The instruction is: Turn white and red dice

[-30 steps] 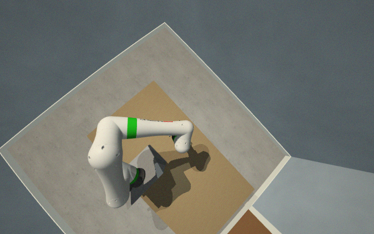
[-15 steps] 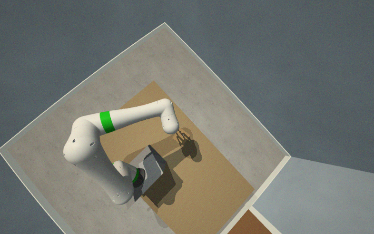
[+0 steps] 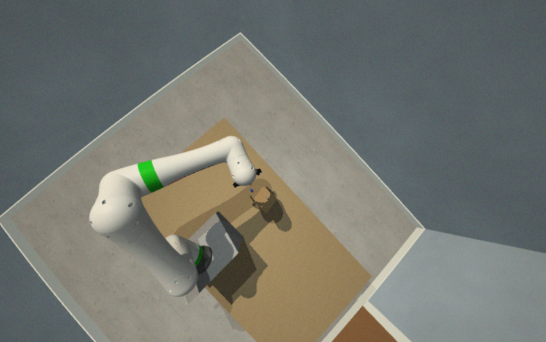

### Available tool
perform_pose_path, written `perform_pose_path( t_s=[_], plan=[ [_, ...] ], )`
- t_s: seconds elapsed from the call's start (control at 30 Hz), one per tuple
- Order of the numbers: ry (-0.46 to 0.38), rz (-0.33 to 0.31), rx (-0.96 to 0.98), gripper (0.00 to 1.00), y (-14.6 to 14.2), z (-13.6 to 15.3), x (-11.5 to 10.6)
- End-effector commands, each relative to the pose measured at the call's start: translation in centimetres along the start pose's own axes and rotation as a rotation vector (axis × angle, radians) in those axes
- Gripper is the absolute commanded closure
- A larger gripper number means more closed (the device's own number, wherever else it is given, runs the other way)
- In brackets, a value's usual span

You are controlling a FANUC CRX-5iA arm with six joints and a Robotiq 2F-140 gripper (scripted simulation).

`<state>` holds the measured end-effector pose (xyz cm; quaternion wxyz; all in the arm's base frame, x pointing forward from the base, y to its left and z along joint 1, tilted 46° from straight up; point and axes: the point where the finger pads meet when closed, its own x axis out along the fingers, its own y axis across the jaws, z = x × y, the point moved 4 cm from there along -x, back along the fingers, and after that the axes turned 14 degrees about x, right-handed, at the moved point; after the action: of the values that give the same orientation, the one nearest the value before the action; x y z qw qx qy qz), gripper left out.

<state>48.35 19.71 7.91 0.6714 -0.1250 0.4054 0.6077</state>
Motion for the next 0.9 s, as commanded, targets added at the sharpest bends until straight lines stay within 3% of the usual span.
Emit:
perform_pose_path(
  t_s=[0.0, 0.13, 0.2, 0.23, 0.87],
  plan=[
    [0.001, 0.003, -0.003, 0.00, 0.0, -0.3, 1.0],
    [0.009, 0.015, -0.011, 0.00, 0.0, -1.4, 4.7],
    [0.010, 0.016, -0.012, 0.00, 0.0, -1.6, 5.0],
    [0.010, 0.016, -0.012, 0.81, 0.0, -1.6, 5.0],
    [0.010, 0.016, -0.012, 0.81, 0.0, -1.6, 5.0]
  ],
)
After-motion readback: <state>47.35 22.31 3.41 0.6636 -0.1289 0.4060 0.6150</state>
